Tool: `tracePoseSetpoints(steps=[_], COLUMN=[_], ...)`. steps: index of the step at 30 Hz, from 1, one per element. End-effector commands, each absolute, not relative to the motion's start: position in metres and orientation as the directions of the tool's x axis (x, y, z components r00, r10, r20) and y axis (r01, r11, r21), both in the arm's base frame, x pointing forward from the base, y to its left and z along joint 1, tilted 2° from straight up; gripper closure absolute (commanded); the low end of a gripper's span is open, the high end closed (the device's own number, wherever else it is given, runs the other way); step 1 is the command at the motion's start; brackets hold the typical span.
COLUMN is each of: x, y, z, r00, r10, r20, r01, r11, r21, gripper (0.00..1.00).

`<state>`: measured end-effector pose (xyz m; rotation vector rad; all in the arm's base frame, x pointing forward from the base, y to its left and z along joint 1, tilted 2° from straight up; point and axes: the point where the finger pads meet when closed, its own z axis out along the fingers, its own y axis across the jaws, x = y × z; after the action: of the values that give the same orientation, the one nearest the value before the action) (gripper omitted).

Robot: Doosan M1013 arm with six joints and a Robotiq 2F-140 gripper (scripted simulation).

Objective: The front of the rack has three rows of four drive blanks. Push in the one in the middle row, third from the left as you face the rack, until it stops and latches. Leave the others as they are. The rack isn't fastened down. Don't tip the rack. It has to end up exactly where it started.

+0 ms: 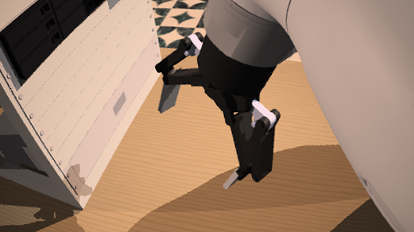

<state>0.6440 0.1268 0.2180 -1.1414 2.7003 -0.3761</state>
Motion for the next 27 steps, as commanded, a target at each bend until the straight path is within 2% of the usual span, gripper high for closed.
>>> tracePoseSetpoints(steps=[1,15,27], x=[0.654,0.696,0.694], y=[0.108,0.020,-0.085], z=[0.214,0.218,0.266], r00=[-0.655,-0.479,-0.279], r10=[-0.747,-0.836,-0.926], r20=[-0.112,-0.266,-0.253], r01=[-0.684,-0.642,-0.427], r11=[0.650,0.541,0.356], r21=[-0.332,-0.544,-0.831], gripper=[0.00,0.00,0.00])
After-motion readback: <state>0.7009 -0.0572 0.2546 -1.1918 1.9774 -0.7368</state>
